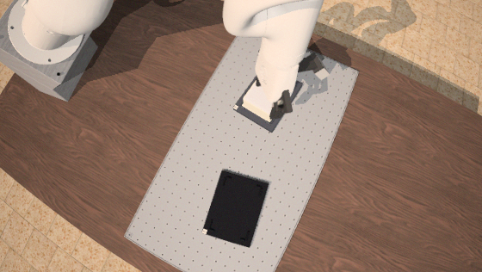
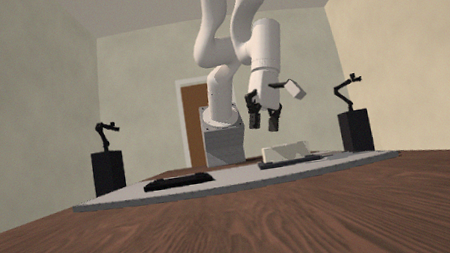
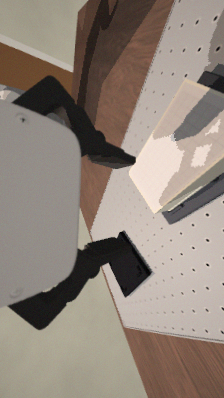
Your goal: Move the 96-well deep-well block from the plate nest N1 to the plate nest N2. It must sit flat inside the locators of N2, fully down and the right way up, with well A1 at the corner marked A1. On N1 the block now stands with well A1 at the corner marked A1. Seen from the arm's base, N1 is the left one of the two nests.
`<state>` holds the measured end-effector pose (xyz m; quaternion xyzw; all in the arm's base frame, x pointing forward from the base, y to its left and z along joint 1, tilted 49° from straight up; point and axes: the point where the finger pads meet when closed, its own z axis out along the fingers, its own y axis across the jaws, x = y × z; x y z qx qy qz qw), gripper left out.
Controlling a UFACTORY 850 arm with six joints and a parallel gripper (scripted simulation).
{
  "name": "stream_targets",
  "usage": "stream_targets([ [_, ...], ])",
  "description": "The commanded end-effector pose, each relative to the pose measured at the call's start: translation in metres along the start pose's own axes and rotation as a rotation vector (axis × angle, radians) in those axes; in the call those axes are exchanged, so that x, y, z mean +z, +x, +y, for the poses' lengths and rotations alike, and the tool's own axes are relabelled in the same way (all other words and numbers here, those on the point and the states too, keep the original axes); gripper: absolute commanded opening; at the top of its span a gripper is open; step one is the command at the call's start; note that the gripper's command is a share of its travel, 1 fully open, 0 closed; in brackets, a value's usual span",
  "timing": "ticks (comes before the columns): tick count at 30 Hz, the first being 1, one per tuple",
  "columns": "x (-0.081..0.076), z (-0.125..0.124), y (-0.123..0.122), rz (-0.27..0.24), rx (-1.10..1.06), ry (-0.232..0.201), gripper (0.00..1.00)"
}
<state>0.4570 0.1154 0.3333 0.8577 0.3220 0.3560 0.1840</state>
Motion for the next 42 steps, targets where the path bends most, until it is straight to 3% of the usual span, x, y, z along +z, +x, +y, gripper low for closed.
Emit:
stream_targets([
  [1,-0.002,-0.007,0.006,0.053,-0.152,0.020,1.00],
  [20,-0.014,-0.049,0.020,0.204,-0.682,0.072,1.00],
  [34,-0.014,-0.049,0.020,0.204,-0.682,0.072,1.00],
  [42,-0.004,-0.050,0.021,0.204,-0.682,0.072,1.00],
])
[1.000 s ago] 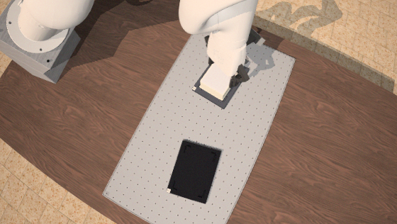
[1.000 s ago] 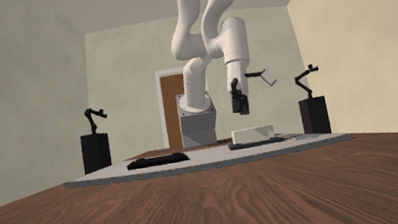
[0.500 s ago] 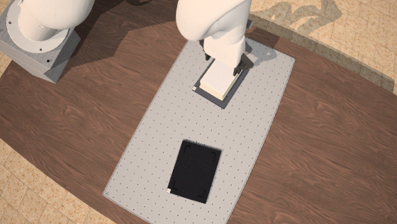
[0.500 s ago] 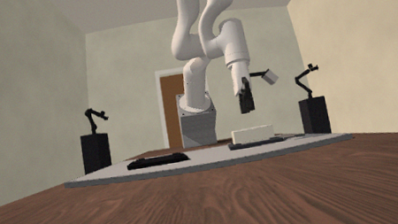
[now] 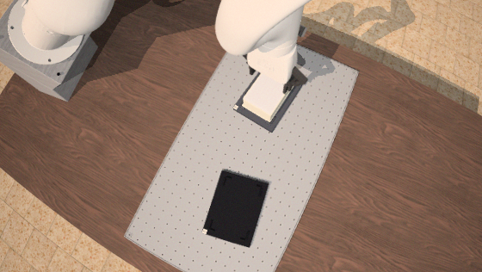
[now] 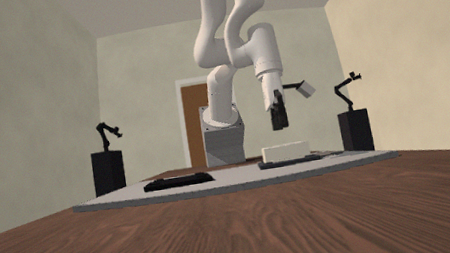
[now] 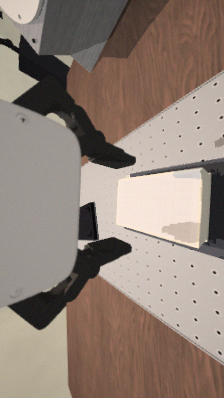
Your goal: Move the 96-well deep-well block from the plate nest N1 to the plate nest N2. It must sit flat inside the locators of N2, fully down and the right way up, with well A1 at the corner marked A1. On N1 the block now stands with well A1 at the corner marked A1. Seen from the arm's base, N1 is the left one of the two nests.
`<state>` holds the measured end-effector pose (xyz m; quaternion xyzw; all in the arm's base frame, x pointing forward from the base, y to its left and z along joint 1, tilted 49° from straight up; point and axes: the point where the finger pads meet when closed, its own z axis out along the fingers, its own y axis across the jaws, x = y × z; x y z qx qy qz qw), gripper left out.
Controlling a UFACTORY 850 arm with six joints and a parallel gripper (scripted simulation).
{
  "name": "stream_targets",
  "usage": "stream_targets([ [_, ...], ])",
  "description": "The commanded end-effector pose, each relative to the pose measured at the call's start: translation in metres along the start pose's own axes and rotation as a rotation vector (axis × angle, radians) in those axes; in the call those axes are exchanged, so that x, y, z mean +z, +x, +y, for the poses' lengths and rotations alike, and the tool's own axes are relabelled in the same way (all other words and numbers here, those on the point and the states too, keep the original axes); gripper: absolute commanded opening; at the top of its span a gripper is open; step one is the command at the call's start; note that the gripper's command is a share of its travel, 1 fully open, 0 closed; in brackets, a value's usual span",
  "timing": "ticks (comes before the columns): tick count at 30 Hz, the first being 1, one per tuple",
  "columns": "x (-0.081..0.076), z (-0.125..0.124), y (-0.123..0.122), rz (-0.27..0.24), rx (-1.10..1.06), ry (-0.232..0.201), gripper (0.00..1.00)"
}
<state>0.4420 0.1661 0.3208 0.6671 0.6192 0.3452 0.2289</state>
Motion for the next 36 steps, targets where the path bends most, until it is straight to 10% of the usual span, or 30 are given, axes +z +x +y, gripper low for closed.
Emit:
stream_targets([
  [1,0.004,0.001,0.000,0.002,0.000,-0.002,1.00],
  [36,0.056,0.001,0.000,0.002,0.000,-0.002,1.00],
])
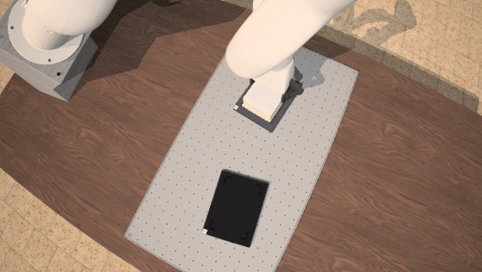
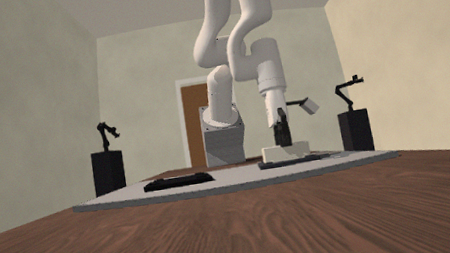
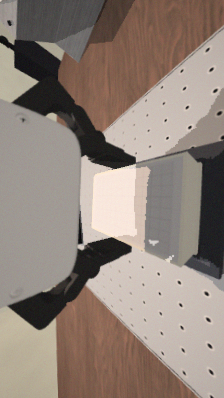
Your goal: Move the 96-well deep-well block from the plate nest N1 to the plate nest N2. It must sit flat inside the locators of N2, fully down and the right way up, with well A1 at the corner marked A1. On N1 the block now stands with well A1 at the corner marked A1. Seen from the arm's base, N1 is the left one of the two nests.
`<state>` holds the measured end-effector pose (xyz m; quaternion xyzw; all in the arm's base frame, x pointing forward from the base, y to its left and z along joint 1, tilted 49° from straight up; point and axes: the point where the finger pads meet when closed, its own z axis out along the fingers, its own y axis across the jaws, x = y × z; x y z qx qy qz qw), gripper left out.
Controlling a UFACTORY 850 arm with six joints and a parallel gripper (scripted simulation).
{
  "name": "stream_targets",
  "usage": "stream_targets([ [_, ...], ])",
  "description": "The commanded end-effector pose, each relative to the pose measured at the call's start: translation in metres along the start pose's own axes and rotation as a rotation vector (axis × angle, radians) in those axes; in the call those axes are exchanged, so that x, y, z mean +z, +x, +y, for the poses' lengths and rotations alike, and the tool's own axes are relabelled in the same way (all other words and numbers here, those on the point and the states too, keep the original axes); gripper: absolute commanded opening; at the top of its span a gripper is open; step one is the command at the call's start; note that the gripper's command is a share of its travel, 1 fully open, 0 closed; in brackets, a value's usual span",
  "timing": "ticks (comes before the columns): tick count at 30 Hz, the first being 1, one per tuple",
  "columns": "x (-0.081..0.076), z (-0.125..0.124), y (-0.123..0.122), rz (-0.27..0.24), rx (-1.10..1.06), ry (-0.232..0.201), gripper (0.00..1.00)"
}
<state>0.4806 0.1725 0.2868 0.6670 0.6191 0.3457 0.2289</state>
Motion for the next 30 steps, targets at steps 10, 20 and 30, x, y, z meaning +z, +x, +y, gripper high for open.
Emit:
stream_targets([
  [10,0.008,0.000,0.000,0.001,0.000,-0.001,1.00],
  [20,0.011,0.000,0.000,0.001,0.000,-0.001,1.00],
  [30,0.017,0.000,0.000,0.001,0.000,-0.001,1.00],
])
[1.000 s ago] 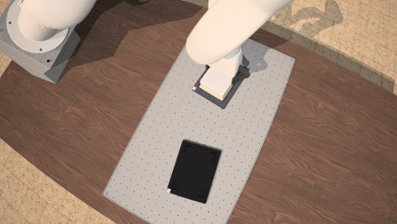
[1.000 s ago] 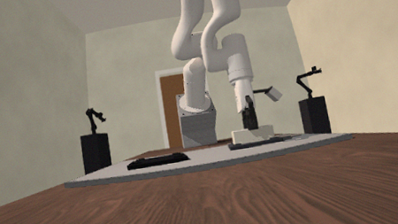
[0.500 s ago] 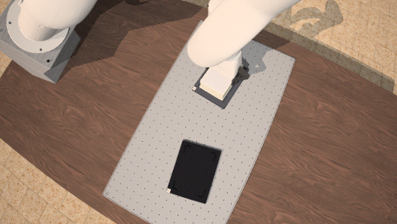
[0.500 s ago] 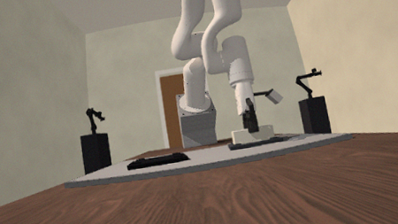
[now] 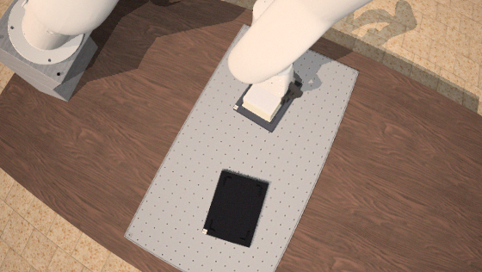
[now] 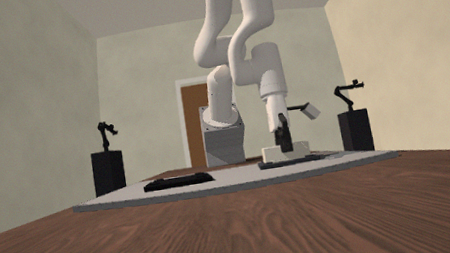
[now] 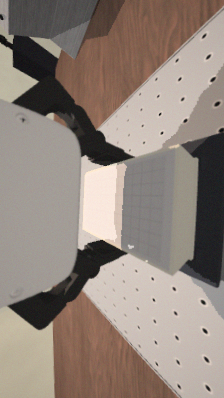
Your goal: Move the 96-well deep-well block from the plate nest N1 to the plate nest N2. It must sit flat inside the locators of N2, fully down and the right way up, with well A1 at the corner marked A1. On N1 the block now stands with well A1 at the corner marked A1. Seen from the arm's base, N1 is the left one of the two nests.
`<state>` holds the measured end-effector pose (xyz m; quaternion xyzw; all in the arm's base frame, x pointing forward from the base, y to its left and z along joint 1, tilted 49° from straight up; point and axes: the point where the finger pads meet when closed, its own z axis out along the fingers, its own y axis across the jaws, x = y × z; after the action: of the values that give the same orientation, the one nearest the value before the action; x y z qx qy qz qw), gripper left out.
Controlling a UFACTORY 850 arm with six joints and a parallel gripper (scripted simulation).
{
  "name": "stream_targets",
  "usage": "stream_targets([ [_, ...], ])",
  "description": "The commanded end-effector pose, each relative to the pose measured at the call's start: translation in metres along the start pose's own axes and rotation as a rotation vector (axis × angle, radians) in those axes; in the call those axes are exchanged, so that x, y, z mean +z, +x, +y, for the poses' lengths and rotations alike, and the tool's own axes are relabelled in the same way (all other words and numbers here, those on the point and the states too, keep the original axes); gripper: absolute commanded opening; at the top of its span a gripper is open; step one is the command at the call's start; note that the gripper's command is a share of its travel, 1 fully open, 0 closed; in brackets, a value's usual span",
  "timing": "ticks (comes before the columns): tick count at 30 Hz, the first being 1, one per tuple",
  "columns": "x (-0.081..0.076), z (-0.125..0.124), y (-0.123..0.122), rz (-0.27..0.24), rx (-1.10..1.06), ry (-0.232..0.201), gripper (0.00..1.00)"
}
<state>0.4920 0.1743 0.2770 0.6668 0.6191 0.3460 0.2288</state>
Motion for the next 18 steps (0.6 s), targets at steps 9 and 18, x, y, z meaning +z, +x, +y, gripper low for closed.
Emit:
stream_targets([
  [9,0.007,0.000,0.000,0.001,0.000,-0.001,1.00],
  [18,0.012,0.000,0.000,0.001,0.000,-0.001,1.00],
])
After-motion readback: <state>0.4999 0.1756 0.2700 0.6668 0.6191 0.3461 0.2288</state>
